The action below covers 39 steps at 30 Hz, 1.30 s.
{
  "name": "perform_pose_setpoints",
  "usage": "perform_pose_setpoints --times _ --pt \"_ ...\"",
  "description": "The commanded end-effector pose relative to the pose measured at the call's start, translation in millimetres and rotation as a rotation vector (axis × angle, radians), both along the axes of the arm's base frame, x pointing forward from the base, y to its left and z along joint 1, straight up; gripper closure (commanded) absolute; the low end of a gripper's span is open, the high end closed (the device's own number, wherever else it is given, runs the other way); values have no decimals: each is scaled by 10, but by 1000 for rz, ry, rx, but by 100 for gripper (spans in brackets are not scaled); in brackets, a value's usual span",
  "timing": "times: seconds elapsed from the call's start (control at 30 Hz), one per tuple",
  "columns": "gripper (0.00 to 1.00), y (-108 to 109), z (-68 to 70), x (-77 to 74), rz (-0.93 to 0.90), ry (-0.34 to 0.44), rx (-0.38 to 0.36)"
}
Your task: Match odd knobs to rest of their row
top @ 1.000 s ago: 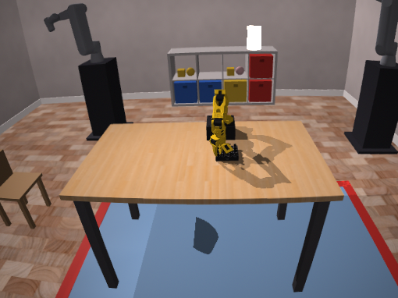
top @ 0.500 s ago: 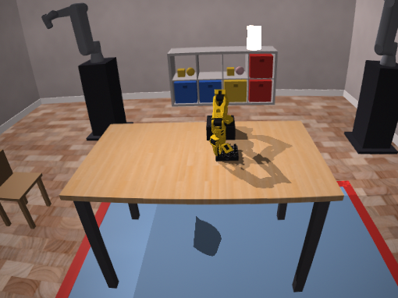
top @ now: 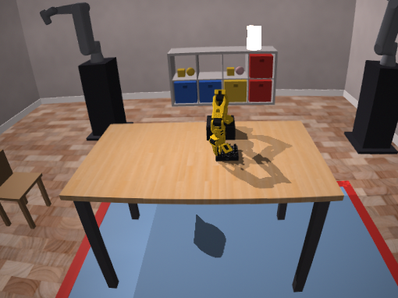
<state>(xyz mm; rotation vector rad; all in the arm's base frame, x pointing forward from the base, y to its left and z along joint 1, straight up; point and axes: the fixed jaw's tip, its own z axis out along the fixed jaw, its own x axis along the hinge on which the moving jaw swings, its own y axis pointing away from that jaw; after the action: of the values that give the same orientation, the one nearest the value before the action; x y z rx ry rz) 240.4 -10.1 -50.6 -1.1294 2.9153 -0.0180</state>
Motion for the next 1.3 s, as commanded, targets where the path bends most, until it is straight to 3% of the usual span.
perform_pose_setpoints --times 0.0,1.27 --pt "99 10 -36 -36 9 23 5" --pt "99 24 -36 -8 -532 21 9"
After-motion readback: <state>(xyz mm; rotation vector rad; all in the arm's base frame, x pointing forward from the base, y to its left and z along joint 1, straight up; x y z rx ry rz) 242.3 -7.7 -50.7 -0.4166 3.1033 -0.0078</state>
